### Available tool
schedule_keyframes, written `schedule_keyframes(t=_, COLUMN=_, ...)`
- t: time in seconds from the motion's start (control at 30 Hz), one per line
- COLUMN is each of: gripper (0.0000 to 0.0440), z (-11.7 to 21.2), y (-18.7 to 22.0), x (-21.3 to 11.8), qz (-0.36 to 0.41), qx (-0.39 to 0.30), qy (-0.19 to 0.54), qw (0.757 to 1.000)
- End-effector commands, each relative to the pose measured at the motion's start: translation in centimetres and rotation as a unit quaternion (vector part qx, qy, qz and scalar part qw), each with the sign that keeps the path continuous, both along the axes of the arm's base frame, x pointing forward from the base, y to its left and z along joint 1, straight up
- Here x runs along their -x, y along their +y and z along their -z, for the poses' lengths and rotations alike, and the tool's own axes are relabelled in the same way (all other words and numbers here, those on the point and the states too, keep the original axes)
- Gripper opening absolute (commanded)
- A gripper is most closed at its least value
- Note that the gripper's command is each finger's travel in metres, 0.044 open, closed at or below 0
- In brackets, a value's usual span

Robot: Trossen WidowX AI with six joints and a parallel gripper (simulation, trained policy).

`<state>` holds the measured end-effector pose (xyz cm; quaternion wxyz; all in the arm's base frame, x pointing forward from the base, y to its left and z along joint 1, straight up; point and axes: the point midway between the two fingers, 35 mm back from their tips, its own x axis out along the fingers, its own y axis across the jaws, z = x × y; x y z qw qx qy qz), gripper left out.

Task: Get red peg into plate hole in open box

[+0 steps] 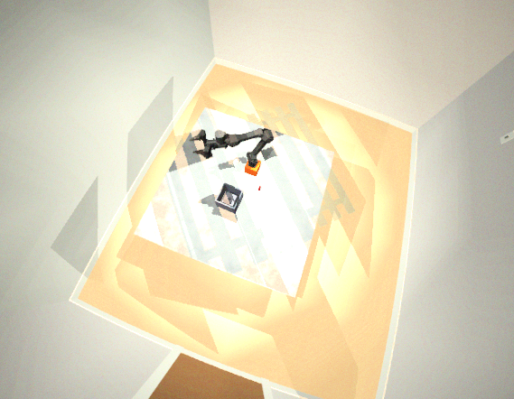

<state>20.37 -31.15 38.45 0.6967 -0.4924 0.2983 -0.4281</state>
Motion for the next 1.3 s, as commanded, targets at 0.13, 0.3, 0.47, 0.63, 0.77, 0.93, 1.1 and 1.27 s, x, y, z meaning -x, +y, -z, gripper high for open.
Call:
schedule_keyframes(t=0.13, gripper=0.0440, z=-1.0, y=3.5, x=-3.1, qz=-0.064, qx=-0.071, qy=-0.105, qw=0.990)
schedule_keyframes(t=0.3, gripper=0.0440, z=-1.0, y=5.7, x=-4.7, qz=-0.096, qx=-0.127, qy=-0.161, qw=0.974)
schedule_keyframes(t=0.47, gripper=0.0440, z=-0.8, y=8.0, x=-6.0, qz=-0.123, qx=-0.189, qy=-0.210, qw=0.951)
schedule_keyframes(t=0.63, gripper=0.0440, z=-0.3, y=10.3, x=-7.2, qz=-0.146, qx=-0.255, qy=-0.251, qw=0.922)
schedule_keyframes(t=0.77, gripper=0.0440, z=0.1, y=12.4, x=-8.1, qz=-0.161, qx=-0.310, qy=-0.279, qw=0.895)
schedule_keyframes(t=0.93, gripper=0.0440, z=0.8, y=15.0, x=-8.9, qz=-0.173, qx=-0.381, qy=-0.306, qw=0.855)
schedule_keyframes(t=1.1, gripper=0.0440, z=1.6, y=17.8, x=-9.5, qz=-0.179, qx=-0.452, qy=-0.324, qw=0.812)
schedule_keyframes(t=1.27, gripper=0.0440, z=2.6, y=20.5, x=-9.9, qz=-0.177, qx=-0.520, qy=-0.332, qw=0.767)
